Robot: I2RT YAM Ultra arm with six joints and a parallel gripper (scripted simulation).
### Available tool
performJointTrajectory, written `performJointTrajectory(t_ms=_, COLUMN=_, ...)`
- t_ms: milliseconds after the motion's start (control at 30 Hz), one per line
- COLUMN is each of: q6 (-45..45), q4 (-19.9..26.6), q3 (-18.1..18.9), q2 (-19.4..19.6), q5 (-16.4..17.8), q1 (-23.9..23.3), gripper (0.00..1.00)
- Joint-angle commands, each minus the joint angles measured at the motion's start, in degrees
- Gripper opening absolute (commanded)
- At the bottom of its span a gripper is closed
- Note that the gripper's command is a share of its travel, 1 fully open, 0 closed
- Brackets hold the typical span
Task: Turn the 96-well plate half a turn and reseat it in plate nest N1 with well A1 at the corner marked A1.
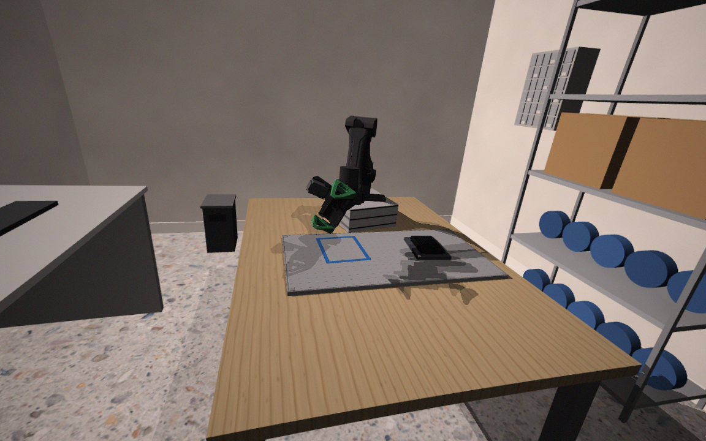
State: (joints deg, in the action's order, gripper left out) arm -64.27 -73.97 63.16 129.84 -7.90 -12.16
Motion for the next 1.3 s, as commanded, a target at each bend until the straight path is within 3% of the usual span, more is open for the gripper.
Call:
performJointTrajectory(t_ms=0, q6=0.0, q4=-0.3, q3=0.2, q2=-0.5, q5=0.0, q1=0.0, gripper=1.0)
performJointTrajectory(t_ms=533, q6=0.0, q4=-0.3, q3=0.2, q2=-0.5, q5=0.0, q1=0.0, gripper=1.0)
performJointTrajectory(t_ms=600, q6=1.2, q4=4.3, q3=0.3, q2=-2.2, q5=1.8, q1=0.4, gripper=1.0)
performJointTrajectory(t_ms=667, q6=1.3, q4=4.4, q3=1.0, q2=-1.6, q5=0.4, q1=1.7, gripper=1.0)
performJointTrajectory(t_ms=733, q6=2.3, q4=9.0, q3=1.1, q2=-3.1, q5=1.8, q1=2.2, gripper=1.0)
performJointTrajectory(t_ms=800, q6=2.6, q4=9.5, q3=1.4, q2=-2.6, q5=1.1, q1=3.2, gripper=1.0)
performJointTrajectory(t_ms=867, q6=3.7, q4=14.2, q3=1.8, q2=-4.0, q5=2.5, q1=3.7, gripper=1.0)
performJointTrajectory(t_ms=933, q6=3.9, q4=14.7, q3=2.0, q2=-3.5, q5=1.8, q1=4.7, gripper=1.0)
performJointTrajectory(t_ms=1000, q6=5.1, q4=19.4, q3=2.5, q2=-4.7, q5=3.1, q1=5.2, gripper=1.0)
performJointTrajectory(t_ms=1133, q6=5.3, q4=19.9, q3=2.7, q2=-4.3, q5=2.4, q1=6.2, gripper=1.0)
performJointTrajectory(t_ms=1200, q6=6.6, q4=24.6, q3=3.4, q2=-5.4, q5=3.7, q1=6.7, gripper=1.0)
performJointTrajectory(t_ms=1267, q6=6.7, q4=25.1, q3=3.4, q2=-5.1, q5=3.1, q1=7.7, gripper=1.0)
